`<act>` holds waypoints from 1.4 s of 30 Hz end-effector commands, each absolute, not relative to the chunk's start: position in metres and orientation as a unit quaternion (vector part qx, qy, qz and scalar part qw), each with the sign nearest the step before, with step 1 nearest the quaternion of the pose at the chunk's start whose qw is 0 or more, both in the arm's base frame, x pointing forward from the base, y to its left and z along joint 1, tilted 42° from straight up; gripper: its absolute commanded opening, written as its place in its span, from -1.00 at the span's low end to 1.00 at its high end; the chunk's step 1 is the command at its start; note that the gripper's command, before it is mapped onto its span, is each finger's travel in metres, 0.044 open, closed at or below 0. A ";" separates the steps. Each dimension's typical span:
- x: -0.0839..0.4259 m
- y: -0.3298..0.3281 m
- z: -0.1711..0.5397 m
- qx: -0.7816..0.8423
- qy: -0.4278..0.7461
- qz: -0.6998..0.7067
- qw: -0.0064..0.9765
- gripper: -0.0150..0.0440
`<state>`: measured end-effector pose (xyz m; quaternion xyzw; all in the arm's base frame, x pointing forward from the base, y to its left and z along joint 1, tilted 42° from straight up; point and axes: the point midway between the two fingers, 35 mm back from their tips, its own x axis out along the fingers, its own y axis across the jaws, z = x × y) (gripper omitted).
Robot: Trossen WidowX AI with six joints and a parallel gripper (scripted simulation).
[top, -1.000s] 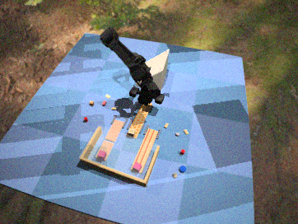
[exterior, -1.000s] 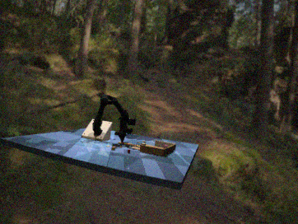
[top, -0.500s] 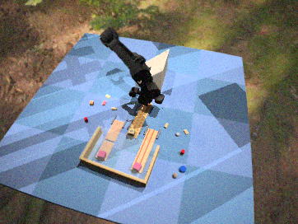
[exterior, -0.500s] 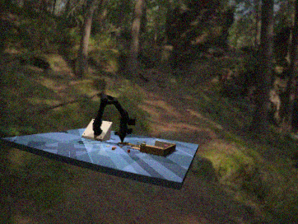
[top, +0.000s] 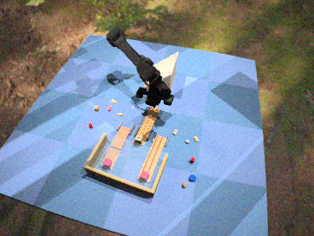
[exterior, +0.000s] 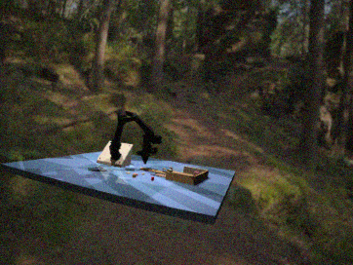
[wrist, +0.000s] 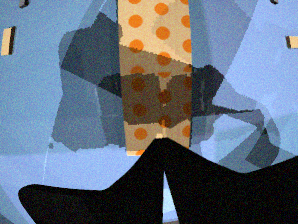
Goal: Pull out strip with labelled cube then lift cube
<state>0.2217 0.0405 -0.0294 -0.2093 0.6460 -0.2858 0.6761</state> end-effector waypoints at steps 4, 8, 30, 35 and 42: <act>0.242 0.042 -0.022 -0.235 0.662 -0.260 0.663 -0.14; 0.254 0.042 -0.020 -0.238 0.663 -0.257 0.662 0.22; 0.336 0.040 -0.001 -0.238 0.661 -0.258 0.663 1.00; 0.355 0.040 0.003 -0.238 0.661 -0.258 0.664 1.00; 0.380 0.038 0.009 -0.238 0.660 -0.258 0.664 1.00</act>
